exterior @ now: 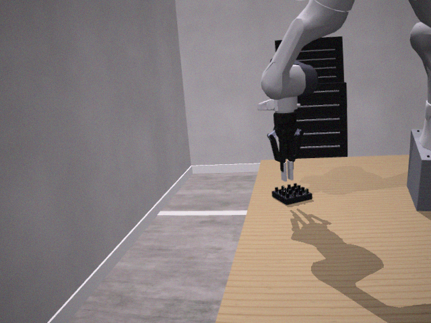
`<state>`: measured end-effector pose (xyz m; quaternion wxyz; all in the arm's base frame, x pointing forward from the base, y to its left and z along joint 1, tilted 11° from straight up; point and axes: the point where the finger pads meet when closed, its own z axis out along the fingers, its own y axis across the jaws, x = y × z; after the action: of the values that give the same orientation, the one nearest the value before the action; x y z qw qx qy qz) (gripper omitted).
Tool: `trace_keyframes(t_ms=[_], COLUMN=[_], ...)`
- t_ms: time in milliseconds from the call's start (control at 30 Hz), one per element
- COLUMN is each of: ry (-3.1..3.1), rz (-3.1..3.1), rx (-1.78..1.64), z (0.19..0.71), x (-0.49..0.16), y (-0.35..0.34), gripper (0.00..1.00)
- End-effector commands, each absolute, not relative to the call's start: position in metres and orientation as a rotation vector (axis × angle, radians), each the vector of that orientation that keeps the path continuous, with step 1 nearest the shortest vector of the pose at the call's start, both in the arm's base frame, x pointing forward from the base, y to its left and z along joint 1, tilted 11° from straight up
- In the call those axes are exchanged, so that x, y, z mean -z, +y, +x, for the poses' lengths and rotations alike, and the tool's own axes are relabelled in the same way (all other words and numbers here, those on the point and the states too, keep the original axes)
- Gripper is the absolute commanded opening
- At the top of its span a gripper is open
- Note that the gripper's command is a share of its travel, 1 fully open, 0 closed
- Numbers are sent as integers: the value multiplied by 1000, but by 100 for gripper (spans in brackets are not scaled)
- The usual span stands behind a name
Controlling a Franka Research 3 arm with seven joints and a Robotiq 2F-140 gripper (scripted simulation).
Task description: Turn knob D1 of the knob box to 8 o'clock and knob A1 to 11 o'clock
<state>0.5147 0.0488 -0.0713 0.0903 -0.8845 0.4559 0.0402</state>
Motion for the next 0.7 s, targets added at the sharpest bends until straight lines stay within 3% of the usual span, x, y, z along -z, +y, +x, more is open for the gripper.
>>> trace_keyframes(t_ms=[0,667], ry=[1358,1359], rz=[-2629,-2629], rx=[-124,-124], z=[515,515], x=[72,87], y=[50,53], gripper=[12,12])
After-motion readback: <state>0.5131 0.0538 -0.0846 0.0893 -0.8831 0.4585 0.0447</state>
